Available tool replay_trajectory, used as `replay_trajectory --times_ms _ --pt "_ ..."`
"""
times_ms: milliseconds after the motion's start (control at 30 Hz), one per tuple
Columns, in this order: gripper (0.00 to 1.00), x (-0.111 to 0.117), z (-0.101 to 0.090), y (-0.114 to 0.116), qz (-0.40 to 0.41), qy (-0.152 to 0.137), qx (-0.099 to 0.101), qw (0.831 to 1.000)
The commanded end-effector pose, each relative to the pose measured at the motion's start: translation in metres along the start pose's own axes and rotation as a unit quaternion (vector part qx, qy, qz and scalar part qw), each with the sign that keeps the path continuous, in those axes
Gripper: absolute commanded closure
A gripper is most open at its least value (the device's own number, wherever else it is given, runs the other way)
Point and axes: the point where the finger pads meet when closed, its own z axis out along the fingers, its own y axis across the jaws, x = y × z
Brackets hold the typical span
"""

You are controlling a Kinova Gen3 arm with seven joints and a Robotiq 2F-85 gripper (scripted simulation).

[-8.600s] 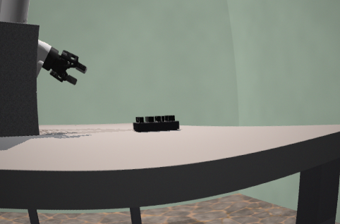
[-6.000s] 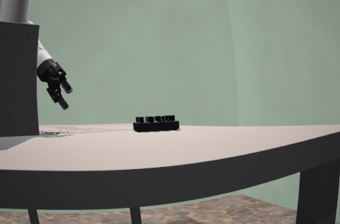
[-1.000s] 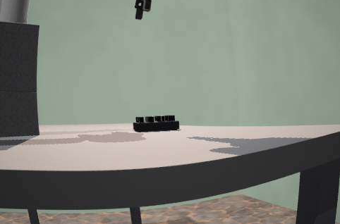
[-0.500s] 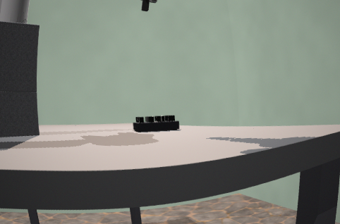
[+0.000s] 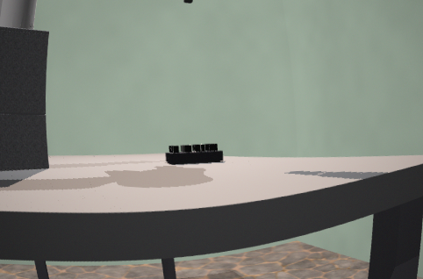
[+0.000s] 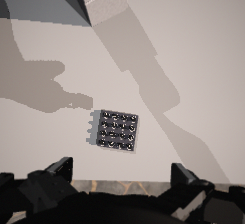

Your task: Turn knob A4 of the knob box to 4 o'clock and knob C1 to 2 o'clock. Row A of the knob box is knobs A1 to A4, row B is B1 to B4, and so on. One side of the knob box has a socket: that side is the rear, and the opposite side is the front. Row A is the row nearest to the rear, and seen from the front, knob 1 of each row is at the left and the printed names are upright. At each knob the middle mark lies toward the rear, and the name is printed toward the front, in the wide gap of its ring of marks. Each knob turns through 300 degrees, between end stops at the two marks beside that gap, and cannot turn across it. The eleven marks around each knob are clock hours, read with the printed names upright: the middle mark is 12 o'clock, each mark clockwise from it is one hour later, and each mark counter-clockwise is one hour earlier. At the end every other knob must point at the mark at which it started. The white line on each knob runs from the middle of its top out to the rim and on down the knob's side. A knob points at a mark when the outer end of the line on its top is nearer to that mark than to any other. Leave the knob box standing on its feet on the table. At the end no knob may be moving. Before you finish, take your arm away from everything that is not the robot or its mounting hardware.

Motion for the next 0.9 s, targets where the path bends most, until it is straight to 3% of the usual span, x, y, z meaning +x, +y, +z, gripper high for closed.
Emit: replay_trajectory --times_ms 0,200,267,467,533,733,800,867 --pt "0.00 -0.005 -0.014 -0.015 0.005 -0.008 -0.002 1.000" --pt "0.00 -0.005 -0.014 -0.015 0.005 -0.008 -0.002 1.000" --pt "0.00 -0.009 -0.027 -0.032 0.008 -0.015 -0.002 1.000" --pt "0.00 -0.009 -0.027 -0.032 0.008 -0.015 -0.002 1.000" --pt "0.00 -0.011 -0.040 -0.049 0.011 -0.021 -0.001 1.000" --pt "0.00 -0.011 -0.040 -0.049 0.011 -0.021 -0.001 1.000" --pt "0.00 -0.013 -0.053 -0.066 0.014 -0.027 0.000 1.000" --pt "0.00 -0.013 -0.053 -0.066 0.014 -0.027 0.000 1.000"
